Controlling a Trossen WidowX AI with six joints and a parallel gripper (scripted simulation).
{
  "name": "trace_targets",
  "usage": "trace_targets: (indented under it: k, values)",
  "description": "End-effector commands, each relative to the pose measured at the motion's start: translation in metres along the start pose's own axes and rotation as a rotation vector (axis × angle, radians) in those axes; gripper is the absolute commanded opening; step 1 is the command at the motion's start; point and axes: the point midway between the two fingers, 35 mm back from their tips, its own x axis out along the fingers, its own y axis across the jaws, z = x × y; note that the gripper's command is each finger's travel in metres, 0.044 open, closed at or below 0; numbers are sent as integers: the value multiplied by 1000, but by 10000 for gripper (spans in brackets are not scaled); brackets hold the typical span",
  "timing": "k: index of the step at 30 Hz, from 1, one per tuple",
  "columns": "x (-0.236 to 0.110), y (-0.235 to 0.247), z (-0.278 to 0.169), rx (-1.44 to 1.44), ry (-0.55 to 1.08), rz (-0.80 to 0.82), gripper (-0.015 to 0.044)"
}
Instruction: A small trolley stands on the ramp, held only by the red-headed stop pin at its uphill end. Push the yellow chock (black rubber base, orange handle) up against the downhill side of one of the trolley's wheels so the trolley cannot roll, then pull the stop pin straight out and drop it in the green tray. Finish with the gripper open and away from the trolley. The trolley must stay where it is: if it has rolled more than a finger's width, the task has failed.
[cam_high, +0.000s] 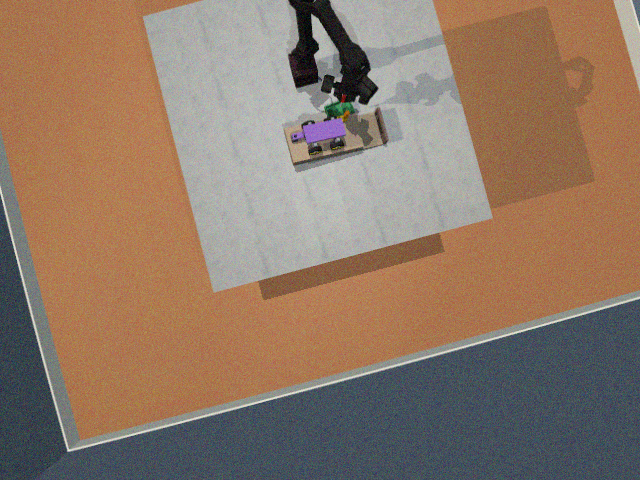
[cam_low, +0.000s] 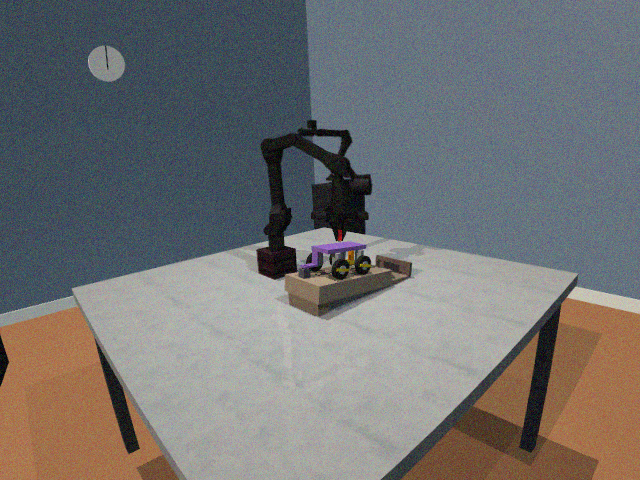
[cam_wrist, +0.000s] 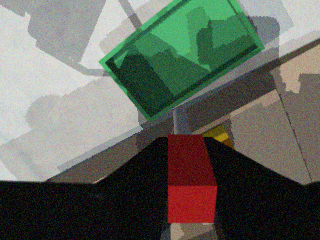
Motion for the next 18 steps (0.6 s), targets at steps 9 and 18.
trace_targets:
  k: [9, 18]
  values:
    - [-1, 1, -2, -375, -44, -61, 0]
    - [-1, 2, -4, -628, -61, -109, 0]
